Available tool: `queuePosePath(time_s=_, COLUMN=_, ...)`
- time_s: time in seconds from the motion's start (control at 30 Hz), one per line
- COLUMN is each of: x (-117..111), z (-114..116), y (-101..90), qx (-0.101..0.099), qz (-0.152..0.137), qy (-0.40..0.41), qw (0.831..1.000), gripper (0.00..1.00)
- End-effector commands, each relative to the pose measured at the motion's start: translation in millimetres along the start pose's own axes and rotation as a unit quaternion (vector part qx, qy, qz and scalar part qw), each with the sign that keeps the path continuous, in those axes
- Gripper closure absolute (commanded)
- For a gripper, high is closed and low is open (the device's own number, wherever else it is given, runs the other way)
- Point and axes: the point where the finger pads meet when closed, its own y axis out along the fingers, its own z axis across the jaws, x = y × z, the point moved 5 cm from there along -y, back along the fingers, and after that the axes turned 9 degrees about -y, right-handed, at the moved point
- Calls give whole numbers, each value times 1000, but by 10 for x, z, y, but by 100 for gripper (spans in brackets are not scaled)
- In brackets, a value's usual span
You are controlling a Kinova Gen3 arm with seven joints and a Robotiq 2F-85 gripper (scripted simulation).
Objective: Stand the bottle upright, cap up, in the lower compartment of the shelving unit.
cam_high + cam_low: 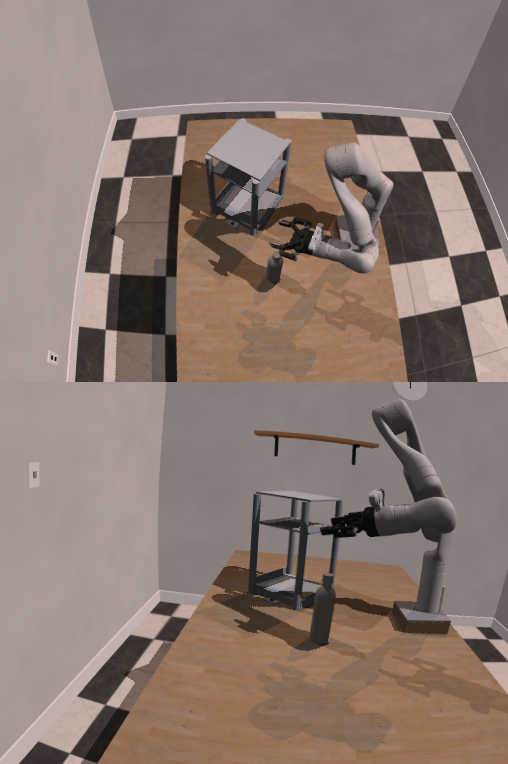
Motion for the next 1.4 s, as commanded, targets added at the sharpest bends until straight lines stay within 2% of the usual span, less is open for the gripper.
queuePosePath(time_s=0.0, x=124, z=-139, y=-54, qx=1, qz=4, qy=-9, qw=1000, gripper=22)
queuePosePath(time_s=0.03, x=124, z=-139, y=-54, qx=1, qz=4, qy=-9, qw=1000, gripper=22)
queuePosePath(time_s=0.33, x=183, z=-215, y=-38, qx=65, qz=45, qy=50, qw=996, gripper=22)
queuePosePath(time_s=0.53, x=206, z=-252, y=-33, qx=99, qz=70, qy=81, qw=989, gripper=22)
queuePosePath(time_s=0.6, x=206, z=-252, y=-33, qx=99, qz=70, qy=81, qw=989, gripper=22)
queuePosePath(time_s=0.8, x=228, z=-285, y=-18, qx=126, qz=87, qy=107, qw=982, gripper=22)
queuePosePath(time_s=0.97, x=242, z=-304, y=-9, qx=142, qz=97, qy=120, qw=978, gripper=22)
queuePosePath(time_s=1.37, x=252, z=-319, y=-3, qx=153, qz=104, qy=131, qw=974, gripper=22)
